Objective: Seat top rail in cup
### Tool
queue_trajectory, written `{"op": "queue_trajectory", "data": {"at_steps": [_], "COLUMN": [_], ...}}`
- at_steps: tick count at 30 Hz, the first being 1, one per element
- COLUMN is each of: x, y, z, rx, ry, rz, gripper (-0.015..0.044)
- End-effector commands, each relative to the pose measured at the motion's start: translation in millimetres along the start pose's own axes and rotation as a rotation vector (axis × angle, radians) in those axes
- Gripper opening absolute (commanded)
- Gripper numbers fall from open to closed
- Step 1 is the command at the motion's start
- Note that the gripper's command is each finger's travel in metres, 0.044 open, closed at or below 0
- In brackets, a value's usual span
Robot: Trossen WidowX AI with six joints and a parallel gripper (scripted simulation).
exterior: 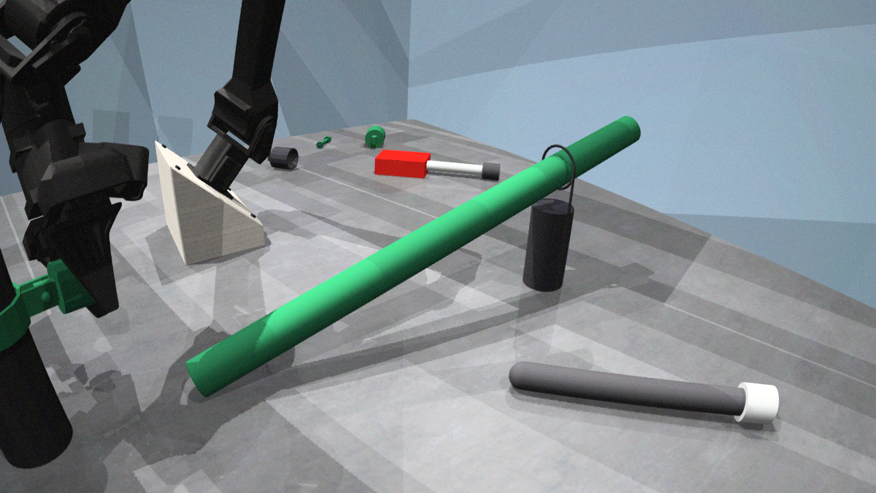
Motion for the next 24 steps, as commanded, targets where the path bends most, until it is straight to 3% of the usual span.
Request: {"op": "queue_trajectory", "data": {"at_steps": [1, 5, 24], "x": [-0.3, -1.1, -5.5], "y": [-1.0, -2.0, -8.7], "z": [0.4, -1.4, -13.4], "rx": [0.002, 0.001, -0.006], "ry": [-0.006, -0.023, -0.142], "rz": [-0.003, 0.007, 0.073], "gripper": [0.0085, 0.0000, 0.0000]}}
Point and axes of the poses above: the point midway between the two fingers, 35 mm back from their tips, its own y axis back along the fingers, its own z axis across the jaws, x = y × z, the point moved 10 cm from there along y, back along the fingers, and after that the axes turned 6 degrees about y, right-handed, at the moved point
